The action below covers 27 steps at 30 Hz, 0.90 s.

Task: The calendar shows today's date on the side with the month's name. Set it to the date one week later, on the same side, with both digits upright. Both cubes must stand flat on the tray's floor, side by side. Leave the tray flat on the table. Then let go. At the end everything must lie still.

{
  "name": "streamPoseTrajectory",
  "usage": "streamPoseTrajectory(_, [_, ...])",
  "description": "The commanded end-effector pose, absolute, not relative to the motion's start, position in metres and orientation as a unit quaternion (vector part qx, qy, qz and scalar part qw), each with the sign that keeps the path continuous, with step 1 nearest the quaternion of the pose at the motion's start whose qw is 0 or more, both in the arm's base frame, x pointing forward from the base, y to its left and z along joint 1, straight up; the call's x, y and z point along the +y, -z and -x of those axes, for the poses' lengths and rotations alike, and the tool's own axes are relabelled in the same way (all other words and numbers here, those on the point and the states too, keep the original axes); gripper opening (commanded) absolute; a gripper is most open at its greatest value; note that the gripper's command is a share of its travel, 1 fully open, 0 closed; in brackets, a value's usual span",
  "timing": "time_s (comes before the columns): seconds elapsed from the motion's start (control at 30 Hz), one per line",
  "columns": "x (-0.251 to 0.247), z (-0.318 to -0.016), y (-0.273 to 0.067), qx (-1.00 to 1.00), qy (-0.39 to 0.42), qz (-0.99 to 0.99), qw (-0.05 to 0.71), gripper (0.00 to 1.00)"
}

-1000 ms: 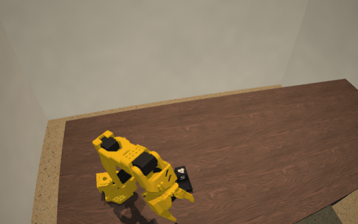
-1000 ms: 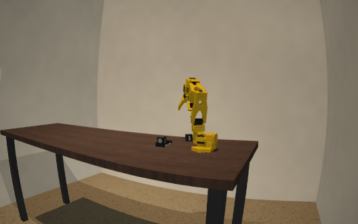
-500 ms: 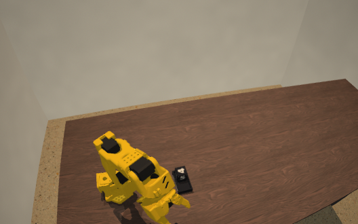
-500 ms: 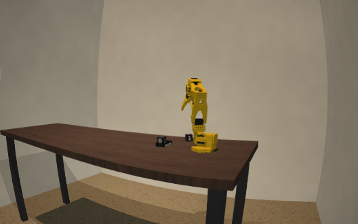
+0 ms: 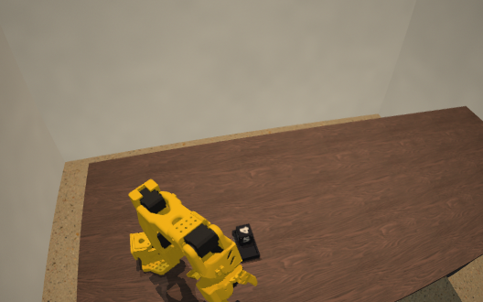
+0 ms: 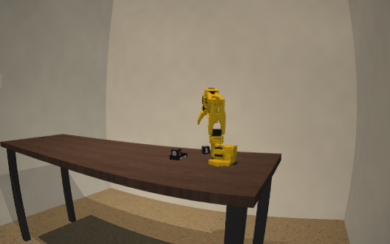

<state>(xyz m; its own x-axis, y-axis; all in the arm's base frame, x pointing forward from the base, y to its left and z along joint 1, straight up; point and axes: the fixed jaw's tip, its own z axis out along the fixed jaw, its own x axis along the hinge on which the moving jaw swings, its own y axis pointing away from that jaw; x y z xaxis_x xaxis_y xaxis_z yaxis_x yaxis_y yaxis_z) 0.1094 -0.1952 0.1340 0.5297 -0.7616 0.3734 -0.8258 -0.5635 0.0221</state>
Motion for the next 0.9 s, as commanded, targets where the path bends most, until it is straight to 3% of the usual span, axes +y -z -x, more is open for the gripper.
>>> streamPoseTrajectory(0.0, [-0.201,-0.111,-0.125,-0.458,-0.145,-0.872,0.089,0.35])
streamPoseTrajectory(0.43, [-0.196,-0.107,-0.069,-0.465,-0.026,-0.885,0.016,0.35])
streamPoseTrajectory(0.87, [-0.195,-0.107,-0.063,-0.465,-0.013,-0.885,0.008,0.35])
